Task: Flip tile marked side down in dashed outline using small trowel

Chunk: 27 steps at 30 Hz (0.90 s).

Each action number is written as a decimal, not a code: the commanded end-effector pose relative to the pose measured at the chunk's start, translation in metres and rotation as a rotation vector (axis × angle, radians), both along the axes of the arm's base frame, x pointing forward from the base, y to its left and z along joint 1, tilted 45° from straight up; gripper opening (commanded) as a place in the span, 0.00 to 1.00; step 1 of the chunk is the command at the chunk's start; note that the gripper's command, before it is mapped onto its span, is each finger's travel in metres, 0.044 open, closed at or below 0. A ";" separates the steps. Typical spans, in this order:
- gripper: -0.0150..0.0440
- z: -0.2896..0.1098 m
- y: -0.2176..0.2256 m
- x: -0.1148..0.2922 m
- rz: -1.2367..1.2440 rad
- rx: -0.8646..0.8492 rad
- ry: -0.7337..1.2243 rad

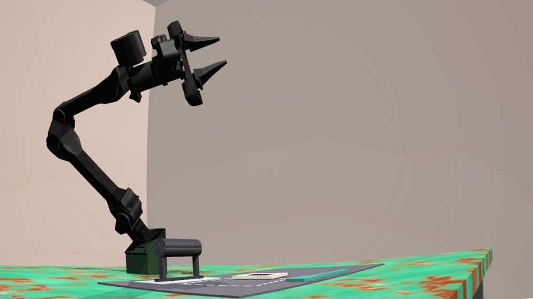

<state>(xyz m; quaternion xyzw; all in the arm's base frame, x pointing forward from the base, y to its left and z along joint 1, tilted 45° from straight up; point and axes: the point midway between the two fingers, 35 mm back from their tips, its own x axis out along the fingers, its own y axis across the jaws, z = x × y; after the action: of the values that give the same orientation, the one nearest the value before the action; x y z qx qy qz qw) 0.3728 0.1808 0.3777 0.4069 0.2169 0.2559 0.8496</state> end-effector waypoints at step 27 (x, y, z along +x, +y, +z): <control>0.71 -0.112 -0.055 0.024 -0.063 -0.774 0.052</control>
<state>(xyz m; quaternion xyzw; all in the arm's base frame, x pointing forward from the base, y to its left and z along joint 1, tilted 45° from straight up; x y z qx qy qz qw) 0.3968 0.1325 0.2774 0.1015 0.2920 0.1290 0.9422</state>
